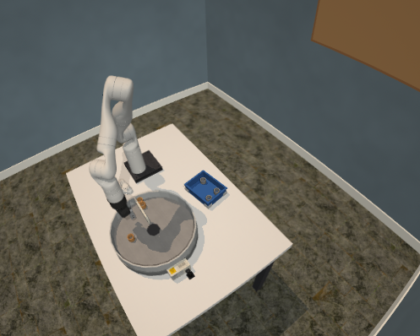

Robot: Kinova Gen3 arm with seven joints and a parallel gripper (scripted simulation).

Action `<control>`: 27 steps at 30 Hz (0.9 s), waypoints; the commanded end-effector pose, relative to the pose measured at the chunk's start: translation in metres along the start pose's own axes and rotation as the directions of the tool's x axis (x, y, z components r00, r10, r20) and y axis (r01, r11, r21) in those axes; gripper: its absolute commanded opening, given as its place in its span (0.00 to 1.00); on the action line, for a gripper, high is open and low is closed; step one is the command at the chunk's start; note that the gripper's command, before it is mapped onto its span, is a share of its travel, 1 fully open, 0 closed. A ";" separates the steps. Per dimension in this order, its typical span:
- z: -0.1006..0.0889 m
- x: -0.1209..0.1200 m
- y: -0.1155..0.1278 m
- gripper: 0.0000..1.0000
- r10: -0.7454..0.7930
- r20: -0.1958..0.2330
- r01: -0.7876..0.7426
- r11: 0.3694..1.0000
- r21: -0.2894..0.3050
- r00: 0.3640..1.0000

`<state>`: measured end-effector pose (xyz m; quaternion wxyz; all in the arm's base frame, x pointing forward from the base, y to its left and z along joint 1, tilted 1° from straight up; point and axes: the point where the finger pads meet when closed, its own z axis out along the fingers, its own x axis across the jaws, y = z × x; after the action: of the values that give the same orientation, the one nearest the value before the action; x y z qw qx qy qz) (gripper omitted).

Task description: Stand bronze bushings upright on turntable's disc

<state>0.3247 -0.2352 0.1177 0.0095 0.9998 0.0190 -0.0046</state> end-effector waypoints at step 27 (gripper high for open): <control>-0.048 0.000 0.000 1.00 0.000 -0.002 0.000 1.000 -0.001 1.000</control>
<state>0.3187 -0.2344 0.1508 0.0062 0.9998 0.0149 -0.0141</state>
